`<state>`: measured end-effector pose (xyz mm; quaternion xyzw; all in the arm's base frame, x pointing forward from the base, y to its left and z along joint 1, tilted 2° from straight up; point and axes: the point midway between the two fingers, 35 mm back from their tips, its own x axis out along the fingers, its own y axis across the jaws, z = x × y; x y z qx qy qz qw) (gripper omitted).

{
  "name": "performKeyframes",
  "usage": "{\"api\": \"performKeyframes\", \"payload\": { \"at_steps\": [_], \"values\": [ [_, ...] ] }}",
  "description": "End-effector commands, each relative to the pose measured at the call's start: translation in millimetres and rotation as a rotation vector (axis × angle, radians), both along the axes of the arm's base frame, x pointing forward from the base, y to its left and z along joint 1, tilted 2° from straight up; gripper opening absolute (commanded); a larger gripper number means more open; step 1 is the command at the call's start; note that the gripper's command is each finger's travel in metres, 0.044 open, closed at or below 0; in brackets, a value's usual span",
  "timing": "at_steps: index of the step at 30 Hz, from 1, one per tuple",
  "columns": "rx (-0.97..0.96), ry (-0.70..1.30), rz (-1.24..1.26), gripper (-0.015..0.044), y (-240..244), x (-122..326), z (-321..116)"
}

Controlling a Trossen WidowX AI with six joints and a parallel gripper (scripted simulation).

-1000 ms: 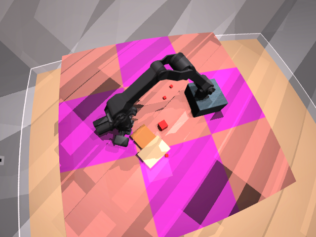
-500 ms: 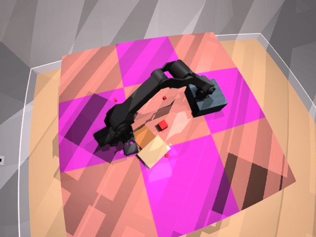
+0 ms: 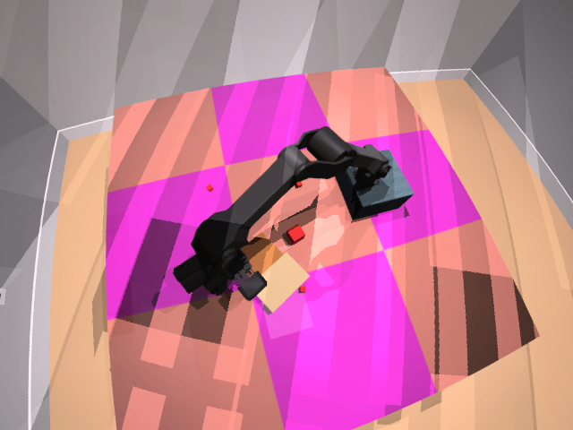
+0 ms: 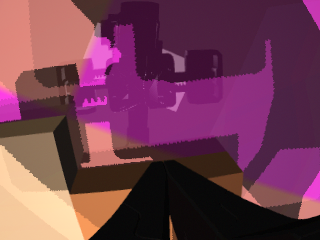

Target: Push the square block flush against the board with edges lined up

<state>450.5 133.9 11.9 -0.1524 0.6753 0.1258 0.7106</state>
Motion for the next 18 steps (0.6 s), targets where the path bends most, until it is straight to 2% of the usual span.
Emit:
{"api": "performKeyframes", "payload": {
  "at_steps": [1, 6, 18],
  "values": [
    [-0.001, 0.008, 0.028, 0.0000, 1.2, 0.1, -3.1],
    [-0.001, 0.008, 0.028, 0.0000, -0.3, 2.6, -55.1],
    [-0.001, 0.009, 0.028, 0.0000, -1.8, -0.4, -58.2]
  ]
}}
